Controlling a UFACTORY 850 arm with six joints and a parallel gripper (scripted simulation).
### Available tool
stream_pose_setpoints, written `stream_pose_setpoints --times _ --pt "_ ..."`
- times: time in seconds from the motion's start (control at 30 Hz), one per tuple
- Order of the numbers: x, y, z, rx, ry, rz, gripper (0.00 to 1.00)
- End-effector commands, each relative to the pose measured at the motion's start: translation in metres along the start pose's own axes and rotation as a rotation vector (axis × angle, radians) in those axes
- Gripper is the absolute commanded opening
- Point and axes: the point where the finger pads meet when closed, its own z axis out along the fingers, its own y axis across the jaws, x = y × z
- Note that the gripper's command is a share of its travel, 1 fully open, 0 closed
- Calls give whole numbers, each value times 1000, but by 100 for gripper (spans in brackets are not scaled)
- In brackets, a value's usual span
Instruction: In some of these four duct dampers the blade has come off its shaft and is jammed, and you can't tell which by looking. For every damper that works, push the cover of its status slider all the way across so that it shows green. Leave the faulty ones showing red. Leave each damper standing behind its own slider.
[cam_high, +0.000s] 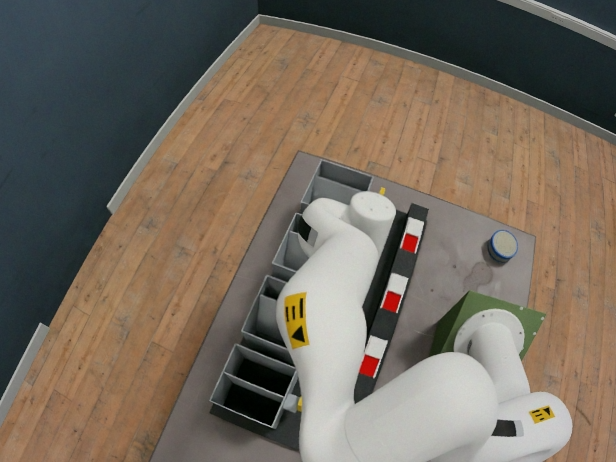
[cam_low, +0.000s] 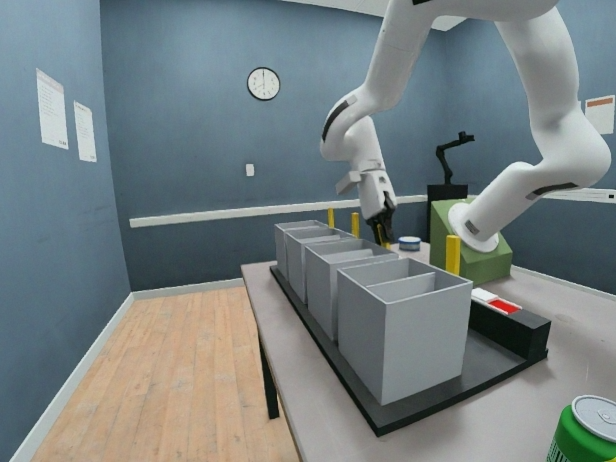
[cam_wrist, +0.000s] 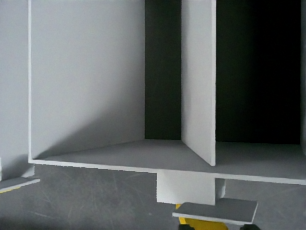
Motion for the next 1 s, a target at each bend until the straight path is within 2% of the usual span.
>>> stream_pose_setpoints --times 0.0,0.23,0.63,0.97 --pt "1 0 -1 -5 1 -1 19" --pt "1 -1 -1 -15 1 -1 19" --pt "1 -6 0 -60 1 -1 19" --pt "1 -13 0 -133 1 -1 19"
